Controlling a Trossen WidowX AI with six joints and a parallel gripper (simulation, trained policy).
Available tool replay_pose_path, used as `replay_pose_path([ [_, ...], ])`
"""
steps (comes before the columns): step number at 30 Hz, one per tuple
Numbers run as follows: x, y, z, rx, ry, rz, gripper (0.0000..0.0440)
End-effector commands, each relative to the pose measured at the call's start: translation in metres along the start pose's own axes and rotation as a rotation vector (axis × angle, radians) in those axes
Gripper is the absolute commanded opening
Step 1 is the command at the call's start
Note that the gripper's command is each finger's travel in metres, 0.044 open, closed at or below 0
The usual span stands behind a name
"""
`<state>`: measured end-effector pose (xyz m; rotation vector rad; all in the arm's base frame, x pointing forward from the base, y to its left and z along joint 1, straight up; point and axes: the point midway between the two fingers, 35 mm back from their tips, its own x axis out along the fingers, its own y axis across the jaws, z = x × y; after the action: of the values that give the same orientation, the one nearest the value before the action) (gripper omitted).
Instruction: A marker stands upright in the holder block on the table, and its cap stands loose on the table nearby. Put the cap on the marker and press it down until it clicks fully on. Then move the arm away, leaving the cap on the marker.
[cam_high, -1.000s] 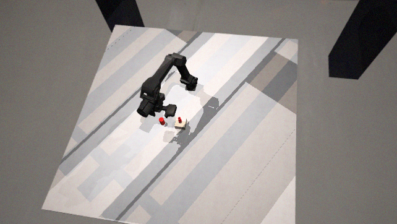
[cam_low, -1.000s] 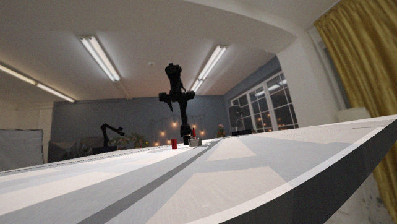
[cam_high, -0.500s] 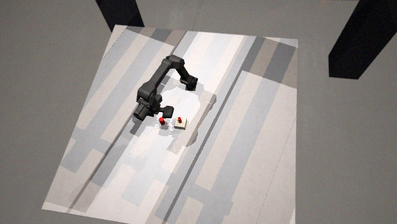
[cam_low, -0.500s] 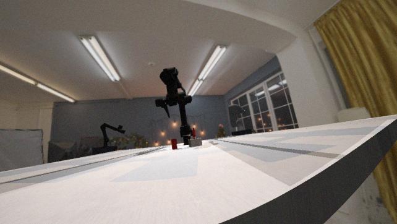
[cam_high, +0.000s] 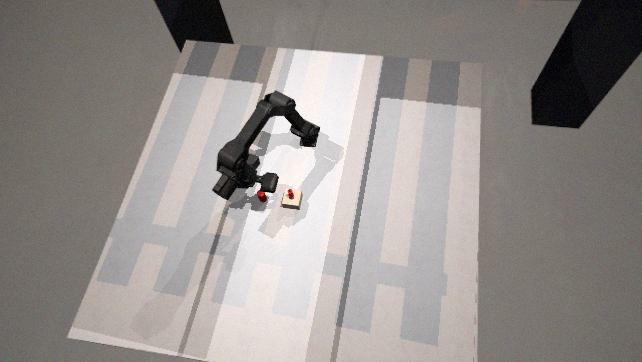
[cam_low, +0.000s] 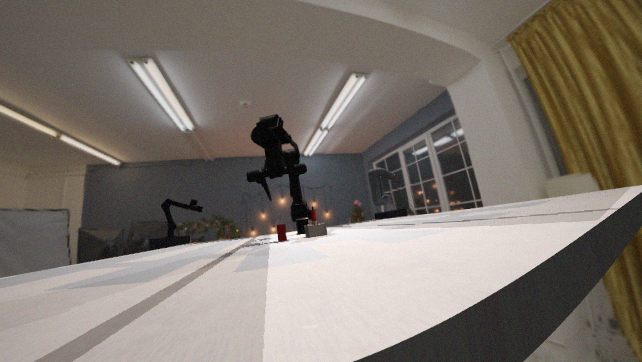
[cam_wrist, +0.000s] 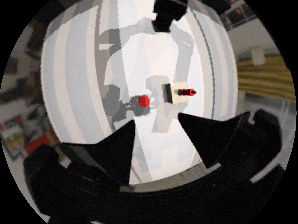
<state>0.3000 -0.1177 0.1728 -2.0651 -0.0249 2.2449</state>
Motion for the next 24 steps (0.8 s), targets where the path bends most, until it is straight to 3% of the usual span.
replay_pose_path([
  [1, 0.009, 0.003, 0.002, -0.002, -0.027, -0.005, 0.0315],
  [24, 0.065, 0.014, 0.005, -0.032, -0.099, -0.046, 0.0297],
])
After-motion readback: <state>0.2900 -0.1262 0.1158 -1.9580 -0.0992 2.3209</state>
